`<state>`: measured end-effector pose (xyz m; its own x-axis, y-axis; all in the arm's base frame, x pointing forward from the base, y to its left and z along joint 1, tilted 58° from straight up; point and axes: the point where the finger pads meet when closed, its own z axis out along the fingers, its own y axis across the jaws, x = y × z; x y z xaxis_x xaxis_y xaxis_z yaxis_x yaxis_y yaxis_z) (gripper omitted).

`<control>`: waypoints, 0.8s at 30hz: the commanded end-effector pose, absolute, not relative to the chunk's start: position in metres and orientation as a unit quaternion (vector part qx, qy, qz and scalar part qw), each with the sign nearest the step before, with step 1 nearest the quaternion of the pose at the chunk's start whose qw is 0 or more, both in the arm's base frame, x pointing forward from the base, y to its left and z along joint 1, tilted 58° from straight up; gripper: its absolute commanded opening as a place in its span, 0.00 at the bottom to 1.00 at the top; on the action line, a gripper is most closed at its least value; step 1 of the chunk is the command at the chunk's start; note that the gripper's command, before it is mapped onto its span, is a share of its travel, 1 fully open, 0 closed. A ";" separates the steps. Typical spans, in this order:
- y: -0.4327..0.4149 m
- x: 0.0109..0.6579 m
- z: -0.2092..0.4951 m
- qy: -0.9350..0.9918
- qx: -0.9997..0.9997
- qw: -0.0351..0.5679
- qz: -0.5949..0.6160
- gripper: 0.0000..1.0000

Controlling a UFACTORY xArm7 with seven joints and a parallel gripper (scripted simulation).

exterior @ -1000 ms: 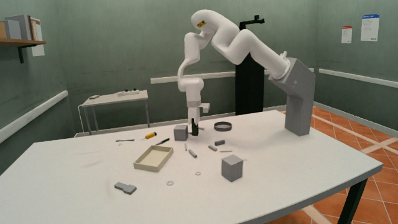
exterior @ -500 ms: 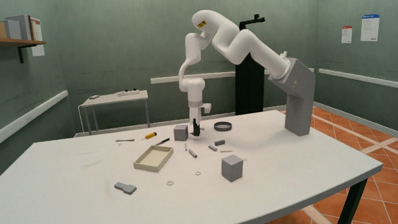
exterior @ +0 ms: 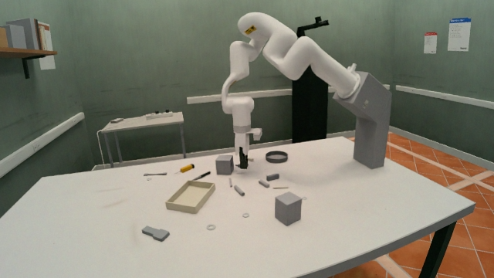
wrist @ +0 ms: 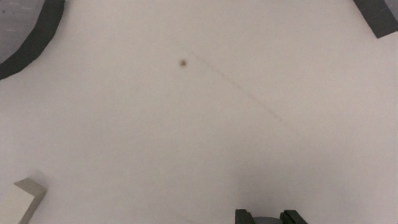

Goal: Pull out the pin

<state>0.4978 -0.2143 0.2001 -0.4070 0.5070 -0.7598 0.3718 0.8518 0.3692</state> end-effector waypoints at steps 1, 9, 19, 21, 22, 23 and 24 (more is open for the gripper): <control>-0.212 0.496 0.197 0.835 0.263 0.477 0.071 0.00; -0.210 0.495 0.195 0.835 0.263 0.478 0.071 0.00; -0.211 0.496 0.196 0.836 0.263 0.477 0.071 0.00; -0.212 0.496 0.196 0.836 0.263 0.477 0.071 0.00; -0.212 0.496 0.196 0.836 0.263 0.477 0.071 0.00; -0.212 0.496 0.196 0.836 0.263 0.477 0.071 0.00; -0.212 0.496 0.196 0.836 0.263 0.477 0.071 0.00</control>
